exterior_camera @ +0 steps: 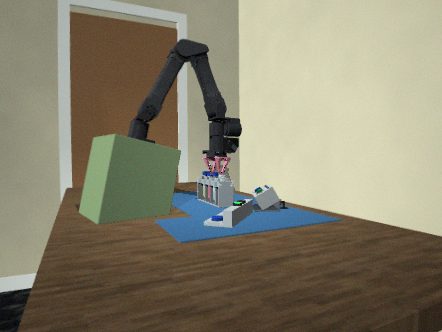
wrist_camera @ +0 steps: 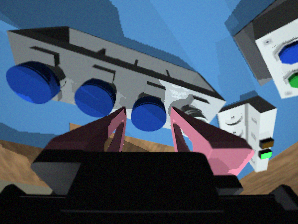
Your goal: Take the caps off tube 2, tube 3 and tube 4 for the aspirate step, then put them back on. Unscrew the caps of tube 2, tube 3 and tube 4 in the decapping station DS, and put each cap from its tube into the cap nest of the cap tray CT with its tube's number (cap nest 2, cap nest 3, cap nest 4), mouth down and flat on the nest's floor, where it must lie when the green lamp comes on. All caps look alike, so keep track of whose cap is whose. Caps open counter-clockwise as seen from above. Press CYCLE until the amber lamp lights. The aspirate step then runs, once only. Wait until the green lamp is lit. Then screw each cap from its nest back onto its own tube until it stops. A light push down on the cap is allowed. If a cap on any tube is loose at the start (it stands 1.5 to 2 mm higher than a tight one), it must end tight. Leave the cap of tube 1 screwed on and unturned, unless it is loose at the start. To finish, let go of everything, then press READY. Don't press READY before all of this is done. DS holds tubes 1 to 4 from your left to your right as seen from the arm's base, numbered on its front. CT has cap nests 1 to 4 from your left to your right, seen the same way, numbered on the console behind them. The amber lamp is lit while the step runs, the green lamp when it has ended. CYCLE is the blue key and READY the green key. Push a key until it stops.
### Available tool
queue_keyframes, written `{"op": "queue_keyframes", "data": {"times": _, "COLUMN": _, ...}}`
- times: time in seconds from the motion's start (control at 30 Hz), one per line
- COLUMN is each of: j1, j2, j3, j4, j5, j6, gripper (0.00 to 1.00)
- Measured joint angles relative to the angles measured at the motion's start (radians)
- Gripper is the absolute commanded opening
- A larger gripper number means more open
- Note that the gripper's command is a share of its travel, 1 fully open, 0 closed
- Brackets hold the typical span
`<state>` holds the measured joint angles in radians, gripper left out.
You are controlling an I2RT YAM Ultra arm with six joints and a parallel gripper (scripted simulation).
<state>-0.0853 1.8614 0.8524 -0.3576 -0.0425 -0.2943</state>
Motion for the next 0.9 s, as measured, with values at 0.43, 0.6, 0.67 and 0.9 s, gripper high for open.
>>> {"op": "queue_keyframes", "data": {"times": 0.43, "j1": 0.0, "j2": 0.0, "j3": 0.0, "j4": 0.0, "j5": 0.0, "j6": -0.097, "gripper": 0.0}}
{"op": "queue_keyframes", "data": {"times": 0.6, "j1": 0.0, "j2": 0.0, "j3": 0.0, "j4": 0.0, "j5": 0.0, "j6": -0.1, "gripper": 0.0}}
{"op": "queue_keyframes", "data": {"times": 0.67, "j1": 0.0, "j2": 0.0, "j3": 0.0, "j4": 0.0, "j5": 0.0, "j6": -0.1, "gripper": 0.0}}
{"op": "queue_keyframes", "data": {"times": 0.9, "j1": 0.0, "j2": 0.0, "j3": 0.0, "j4": 0.0, "j5": 0.0, "j6": -0.005, "gripper": 0.0}}
